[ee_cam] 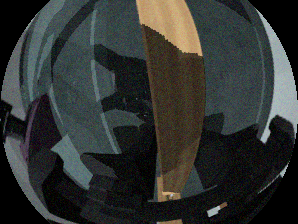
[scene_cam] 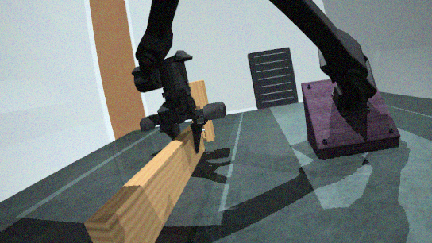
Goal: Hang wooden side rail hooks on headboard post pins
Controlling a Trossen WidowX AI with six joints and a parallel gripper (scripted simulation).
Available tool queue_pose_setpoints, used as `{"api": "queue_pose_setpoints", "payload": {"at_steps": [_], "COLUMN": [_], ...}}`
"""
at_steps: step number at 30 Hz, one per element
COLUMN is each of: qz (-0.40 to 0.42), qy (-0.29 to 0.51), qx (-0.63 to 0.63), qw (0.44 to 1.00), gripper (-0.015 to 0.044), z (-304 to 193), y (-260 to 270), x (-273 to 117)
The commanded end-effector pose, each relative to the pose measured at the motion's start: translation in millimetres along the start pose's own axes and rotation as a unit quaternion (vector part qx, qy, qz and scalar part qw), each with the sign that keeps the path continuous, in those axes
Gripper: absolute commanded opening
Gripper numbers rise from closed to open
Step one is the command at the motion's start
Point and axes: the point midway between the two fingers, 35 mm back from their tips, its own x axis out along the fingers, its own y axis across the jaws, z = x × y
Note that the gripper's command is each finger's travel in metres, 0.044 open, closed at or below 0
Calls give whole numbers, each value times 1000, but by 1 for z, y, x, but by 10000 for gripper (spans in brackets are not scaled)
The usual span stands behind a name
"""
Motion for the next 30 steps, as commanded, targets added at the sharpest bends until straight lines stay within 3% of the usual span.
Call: {"api": "queue_pose_setpoints", "payload": {"at_steps": [1, 30], "qz": [-2, -2], "qy": [-1, -1], "qx": [5, 5], "qw": [1000, 1000], "gripper": [0, 0], "z": [0, 0], "y": [0, 0], "x": [-3, -8]}}
